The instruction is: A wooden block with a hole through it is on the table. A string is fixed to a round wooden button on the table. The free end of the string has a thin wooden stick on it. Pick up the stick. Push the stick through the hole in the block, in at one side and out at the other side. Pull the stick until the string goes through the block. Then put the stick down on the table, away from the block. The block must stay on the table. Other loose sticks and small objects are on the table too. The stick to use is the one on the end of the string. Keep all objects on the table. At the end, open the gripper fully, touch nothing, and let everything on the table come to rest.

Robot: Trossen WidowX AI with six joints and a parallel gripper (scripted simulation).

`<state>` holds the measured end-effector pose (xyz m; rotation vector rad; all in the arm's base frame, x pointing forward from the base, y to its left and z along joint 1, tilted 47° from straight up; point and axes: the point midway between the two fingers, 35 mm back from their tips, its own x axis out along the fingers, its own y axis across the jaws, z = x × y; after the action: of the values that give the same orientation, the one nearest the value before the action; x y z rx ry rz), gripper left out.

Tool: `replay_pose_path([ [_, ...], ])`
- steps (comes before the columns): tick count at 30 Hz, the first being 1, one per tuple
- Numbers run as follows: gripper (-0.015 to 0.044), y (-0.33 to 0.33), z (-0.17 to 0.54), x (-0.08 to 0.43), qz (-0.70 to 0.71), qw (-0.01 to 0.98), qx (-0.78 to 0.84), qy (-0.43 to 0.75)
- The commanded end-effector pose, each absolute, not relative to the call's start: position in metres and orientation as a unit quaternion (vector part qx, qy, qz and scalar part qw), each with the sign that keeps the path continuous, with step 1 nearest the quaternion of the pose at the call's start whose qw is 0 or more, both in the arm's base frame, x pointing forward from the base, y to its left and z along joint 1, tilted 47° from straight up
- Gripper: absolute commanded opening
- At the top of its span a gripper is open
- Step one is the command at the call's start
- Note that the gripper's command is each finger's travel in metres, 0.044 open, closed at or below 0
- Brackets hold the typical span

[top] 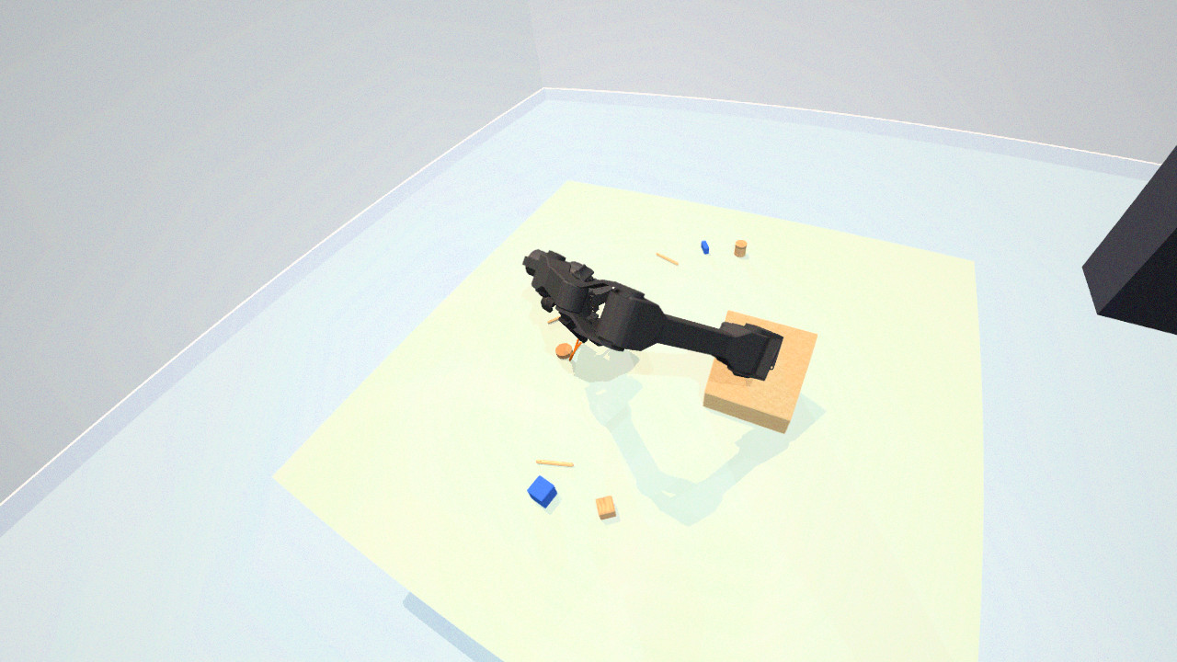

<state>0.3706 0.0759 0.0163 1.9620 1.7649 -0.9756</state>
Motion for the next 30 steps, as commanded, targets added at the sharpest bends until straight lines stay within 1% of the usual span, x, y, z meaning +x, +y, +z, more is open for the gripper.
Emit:
replay_pose_path([
  [1, 0.0000, 0.079, 0.021, 0.373, -0.341, 0.162, 0.690, 0.618],
  [30, 0.0000, 0.103, 0.046, 0.384, -0.339, 0.161, 0.690, 0.618],
])
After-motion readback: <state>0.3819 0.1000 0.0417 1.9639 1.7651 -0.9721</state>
